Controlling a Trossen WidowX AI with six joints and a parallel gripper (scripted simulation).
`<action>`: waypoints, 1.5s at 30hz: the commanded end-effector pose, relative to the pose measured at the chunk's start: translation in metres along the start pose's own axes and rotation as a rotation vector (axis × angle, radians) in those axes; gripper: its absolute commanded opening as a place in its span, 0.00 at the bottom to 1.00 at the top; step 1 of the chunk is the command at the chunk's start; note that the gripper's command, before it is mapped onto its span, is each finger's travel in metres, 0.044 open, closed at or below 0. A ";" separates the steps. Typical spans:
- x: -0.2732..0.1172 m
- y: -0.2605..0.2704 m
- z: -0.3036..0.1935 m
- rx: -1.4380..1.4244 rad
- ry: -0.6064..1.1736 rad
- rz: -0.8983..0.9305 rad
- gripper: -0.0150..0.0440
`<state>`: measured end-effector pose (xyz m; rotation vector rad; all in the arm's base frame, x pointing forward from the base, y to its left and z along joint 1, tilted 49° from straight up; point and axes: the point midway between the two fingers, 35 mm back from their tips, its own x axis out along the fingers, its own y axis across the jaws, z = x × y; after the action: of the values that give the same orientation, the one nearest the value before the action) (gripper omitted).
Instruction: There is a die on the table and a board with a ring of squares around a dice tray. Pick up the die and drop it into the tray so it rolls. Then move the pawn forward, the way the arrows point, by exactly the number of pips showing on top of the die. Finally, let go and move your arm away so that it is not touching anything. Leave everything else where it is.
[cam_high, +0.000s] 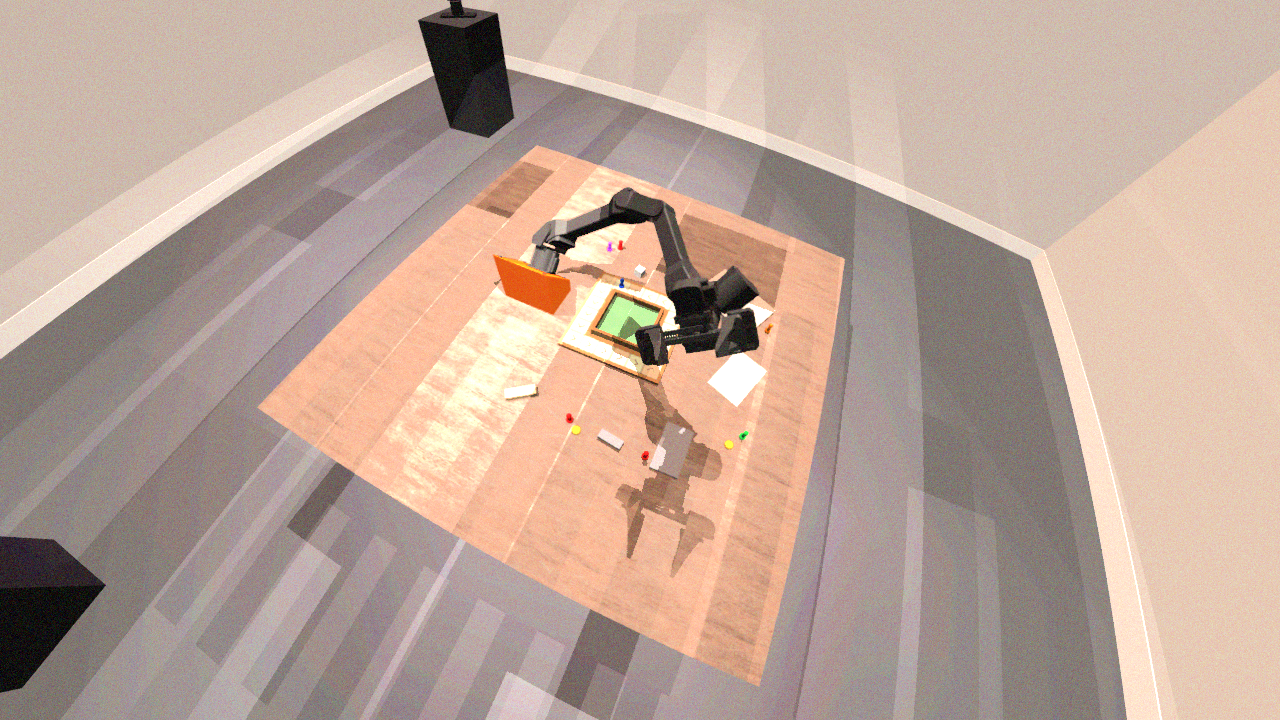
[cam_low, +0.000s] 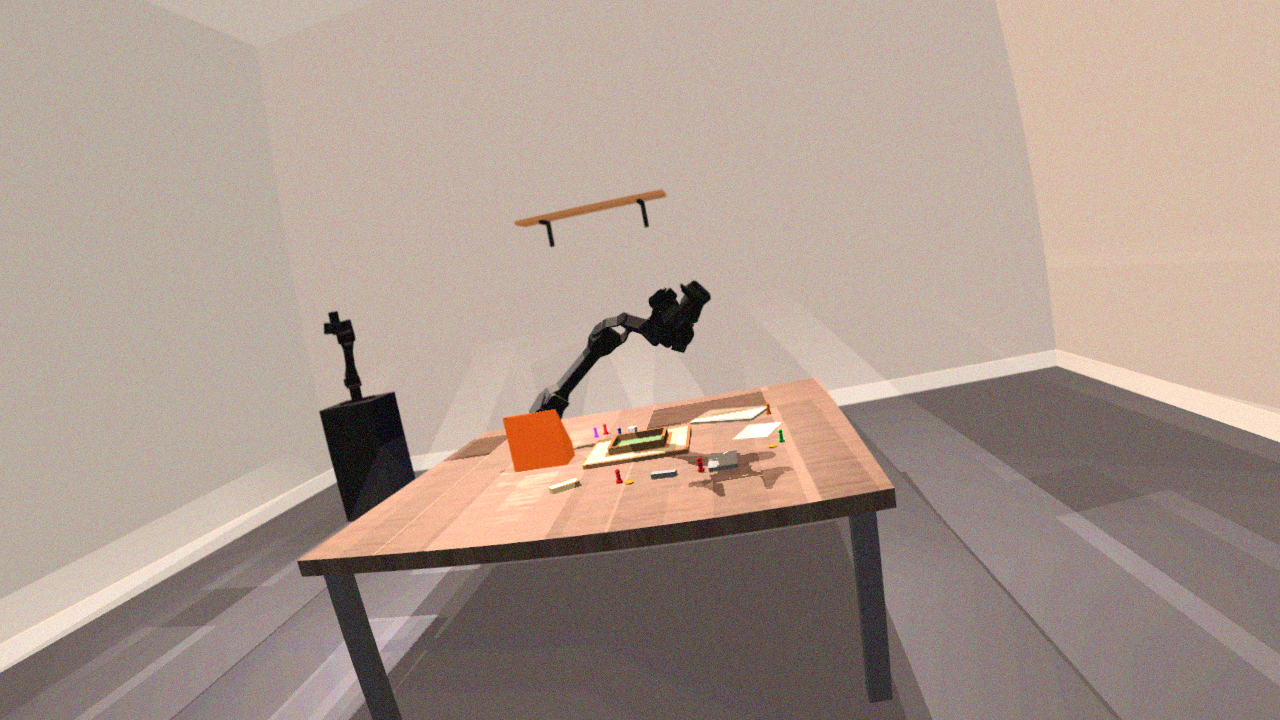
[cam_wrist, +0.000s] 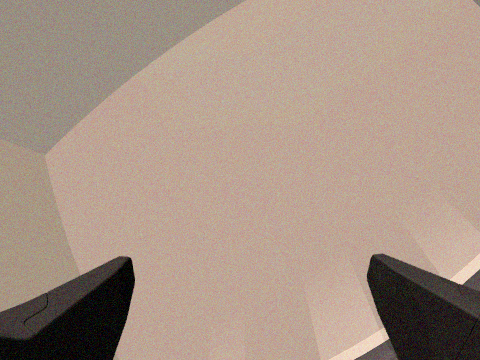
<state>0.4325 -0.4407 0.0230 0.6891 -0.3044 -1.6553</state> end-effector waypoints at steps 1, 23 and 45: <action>-0.002 0.001 -0.001 -0.007 0.009 0.003 0.89; -0.287 -0.013 -0.022 -0.835 1.112 0.463 0.72; -0.538 -0.198 0.135 -1.082 2.216 0.875 0.72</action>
<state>0.2494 0.0825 0.1564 0.8366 1.4876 0.3851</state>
